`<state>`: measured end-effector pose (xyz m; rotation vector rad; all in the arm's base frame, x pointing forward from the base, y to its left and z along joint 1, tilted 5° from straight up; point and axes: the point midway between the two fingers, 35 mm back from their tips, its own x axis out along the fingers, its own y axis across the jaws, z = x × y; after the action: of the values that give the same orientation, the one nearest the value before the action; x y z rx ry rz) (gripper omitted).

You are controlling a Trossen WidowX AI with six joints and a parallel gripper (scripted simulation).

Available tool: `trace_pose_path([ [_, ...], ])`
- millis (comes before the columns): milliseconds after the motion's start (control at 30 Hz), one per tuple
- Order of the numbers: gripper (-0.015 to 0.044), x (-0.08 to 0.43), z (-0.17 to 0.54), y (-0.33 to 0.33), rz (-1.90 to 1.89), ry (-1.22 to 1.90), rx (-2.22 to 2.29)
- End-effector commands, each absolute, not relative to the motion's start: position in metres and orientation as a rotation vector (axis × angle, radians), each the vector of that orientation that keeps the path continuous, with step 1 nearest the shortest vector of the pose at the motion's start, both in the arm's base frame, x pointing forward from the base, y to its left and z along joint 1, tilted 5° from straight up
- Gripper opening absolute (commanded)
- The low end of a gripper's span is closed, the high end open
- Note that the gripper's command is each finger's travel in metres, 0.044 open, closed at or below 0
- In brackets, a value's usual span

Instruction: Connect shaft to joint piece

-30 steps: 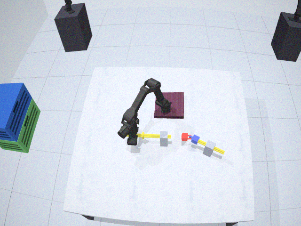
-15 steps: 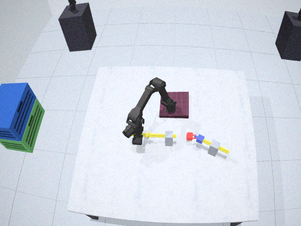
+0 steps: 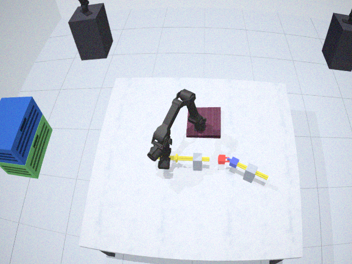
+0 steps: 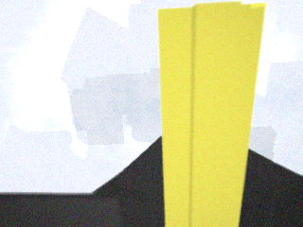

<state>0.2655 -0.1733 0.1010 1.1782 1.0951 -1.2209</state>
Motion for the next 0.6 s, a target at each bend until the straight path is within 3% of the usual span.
trace_pose_path([
  [0,0.0000,0.266,0.100,-0.166,-1.221,1.090,1.180],
  [567,0.0000,0.266,0.097,-0.139,-1.219,1.091,1.182],
])
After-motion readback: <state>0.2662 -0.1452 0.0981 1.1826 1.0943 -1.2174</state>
